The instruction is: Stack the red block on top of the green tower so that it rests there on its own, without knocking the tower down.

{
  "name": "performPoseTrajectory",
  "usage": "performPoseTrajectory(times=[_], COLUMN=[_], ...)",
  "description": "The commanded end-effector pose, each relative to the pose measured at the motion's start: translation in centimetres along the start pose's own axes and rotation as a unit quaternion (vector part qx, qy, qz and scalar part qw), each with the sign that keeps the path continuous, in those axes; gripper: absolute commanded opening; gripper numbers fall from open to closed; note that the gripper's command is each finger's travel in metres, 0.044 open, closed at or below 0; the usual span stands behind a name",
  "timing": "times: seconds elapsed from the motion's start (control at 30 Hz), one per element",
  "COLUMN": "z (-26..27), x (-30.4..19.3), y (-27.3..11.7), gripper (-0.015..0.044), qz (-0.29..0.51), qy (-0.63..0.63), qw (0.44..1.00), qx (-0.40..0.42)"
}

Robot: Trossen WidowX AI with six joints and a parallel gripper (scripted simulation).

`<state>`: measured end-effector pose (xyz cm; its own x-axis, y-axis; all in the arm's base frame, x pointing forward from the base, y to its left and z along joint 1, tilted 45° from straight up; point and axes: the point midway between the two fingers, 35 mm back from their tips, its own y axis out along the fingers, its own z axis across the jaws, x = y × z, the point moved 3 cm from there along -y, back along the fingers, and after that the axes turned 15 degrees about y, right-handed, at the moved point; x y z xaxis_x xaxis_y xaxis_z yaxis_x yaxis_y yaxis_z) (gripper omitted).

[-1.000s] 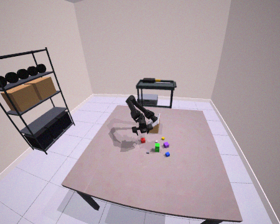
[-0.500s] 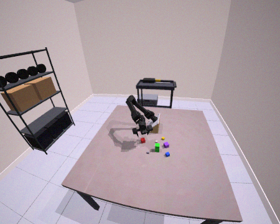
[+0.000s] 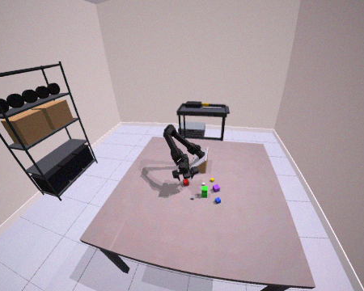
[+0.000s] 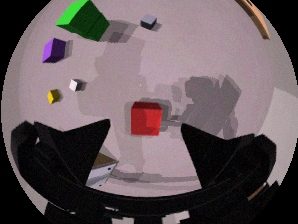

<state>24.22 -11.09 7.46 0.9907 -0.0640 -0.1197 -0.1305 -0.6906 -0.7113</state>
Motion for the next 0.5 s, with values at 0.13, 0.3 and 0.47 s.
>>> performPoseTrajectory(times=[0.13,0.3,0.47], z=[0.1,0.1,0.0], x=[-0.1,-0.1,-0.1], y=[1.3,2.1,2.9], gripper=[0.044,0.044,0.044], qz=[0.001,0.001,0.002], qy=[-0.005,-0.005,-0.005], qw=[1.0,1.0,1.0], qx=[-0.001,-0.001,-0.002])
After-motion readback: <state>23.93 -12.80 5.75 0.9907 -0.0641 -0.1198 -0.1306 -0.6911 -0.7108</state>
